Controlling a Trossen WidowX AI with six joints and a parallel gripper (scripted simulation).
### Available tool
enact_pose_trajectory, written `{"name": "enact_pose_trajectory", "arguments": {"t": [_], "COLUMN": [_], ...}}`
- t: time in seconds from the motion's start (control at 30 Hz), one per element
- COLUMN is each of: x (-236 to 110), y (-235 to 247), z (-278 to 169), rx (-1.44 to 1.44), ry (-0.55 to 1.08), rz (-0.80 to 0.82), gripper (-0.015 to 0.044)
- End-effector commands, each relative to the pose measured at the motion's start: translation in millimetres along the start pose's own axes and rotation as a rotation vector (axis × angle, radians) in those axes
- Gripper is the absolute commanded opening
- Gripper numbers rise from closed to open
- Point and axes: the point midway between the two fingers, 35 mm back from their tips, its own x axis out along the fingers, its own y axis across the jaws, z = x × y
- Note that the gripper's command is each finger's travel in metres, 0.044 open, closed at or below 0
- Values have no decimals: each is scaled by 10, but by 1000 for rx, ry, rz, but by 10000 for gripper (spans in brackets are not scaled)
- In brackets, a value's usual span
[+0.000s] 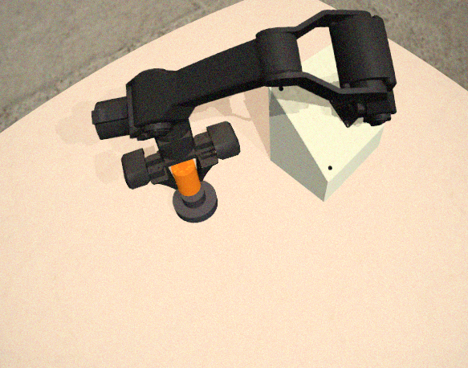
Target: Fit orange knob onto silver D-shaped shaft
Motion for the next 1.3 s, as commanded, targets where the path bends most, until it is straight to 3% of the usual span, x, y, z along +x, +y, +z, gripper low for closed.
{"name": "enact_pose_trajectory", "arguments": {"t": [0.0, 1.27], "x": [2, 22], "y": [-13, -18], "z": [0, -1], "rx": [6, 29], "ry": [1, 1], "rz": [0, 0], "gripper": [0, 0]}}
